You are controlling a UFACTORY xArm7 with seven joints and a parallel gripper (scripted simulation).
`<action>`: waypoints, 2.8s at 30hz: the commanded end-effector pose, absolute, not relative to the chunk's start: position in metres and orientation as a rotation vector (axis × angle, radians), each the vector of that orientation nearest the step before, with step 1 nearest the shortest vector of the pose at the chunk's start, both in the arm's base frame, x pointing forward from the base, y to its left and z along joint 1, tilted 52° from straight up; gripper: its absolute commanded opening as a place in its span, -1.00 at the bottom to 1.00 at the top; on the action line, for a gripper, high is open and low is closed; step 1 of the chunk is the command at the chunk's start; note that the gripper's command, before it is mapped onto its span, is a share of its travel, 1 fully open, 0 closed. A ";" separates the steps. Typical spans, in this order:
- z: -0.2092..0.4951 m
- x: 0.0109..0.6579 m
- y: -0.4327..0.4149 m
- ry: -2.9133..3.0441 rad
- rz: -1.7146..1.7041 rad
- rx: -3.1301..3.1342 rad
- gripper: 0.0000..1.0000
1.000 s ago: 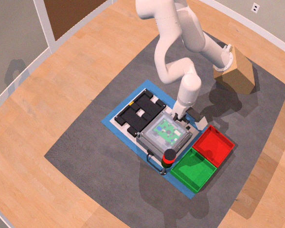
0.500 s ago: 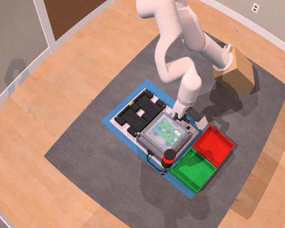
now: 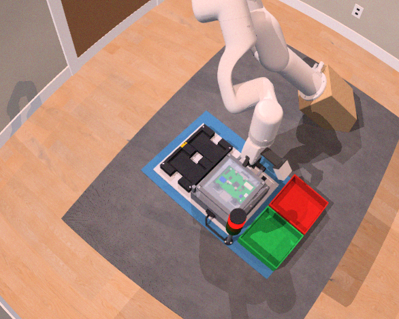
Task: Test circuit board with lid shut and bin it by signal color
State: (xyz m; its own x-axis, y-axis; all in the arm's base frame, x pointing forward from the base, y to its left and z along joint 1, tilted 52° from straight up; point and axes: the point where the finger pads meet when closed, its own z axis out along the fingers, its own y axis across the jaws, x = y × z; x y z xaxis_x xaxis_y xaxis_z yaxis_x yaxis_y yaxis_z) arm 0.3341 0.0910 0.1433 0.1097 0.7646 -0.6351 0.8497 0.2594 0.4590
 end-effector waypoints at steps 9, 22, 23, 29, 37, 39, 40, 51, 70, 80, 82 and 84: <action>0.160 0.328 0.107 1.659 -0.118 1.509 -1.00; 0.193 0.321 0.135 1.660 -0.118 1.510 -1.00; 0.196 0.320 0.138 1.660 -0.118 1.510 -1.00; 0.210 0.321 0.149 1.660 -0.118 1.510 -1.00; 0.235 0.326 0.169 1.660 -0.118 1.510 -1.00; 0.241 0.328 0.173 1.660 -0.118 1.509 -1.00; 0.244 0.330 0.176 1.660 -0.118 1.509 -1.00; 0.268 0.343 0.194 1.660 -0.118 1.509 -1.00; 0.305 0.377 0.220 1.660 -0.118 1.509 -1.00; 0.317 0.393 0.227 1.660 -0.118 1.509 -1.00; 0.319 0.397 0.229 1.660 -0.118 1.509 -1.00; 0.321 0.400 0.230 1.660 -0.118 1.509 -1.00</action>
State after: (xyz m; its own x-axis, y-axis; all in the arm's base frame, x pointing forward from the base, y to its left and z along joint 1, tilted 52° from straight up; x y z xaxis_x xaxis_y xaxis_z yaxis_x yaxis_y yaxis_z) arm 0.3937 0.2248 0.3164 0.1082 0.7675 -0.6319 0.8484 0.2600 0.4611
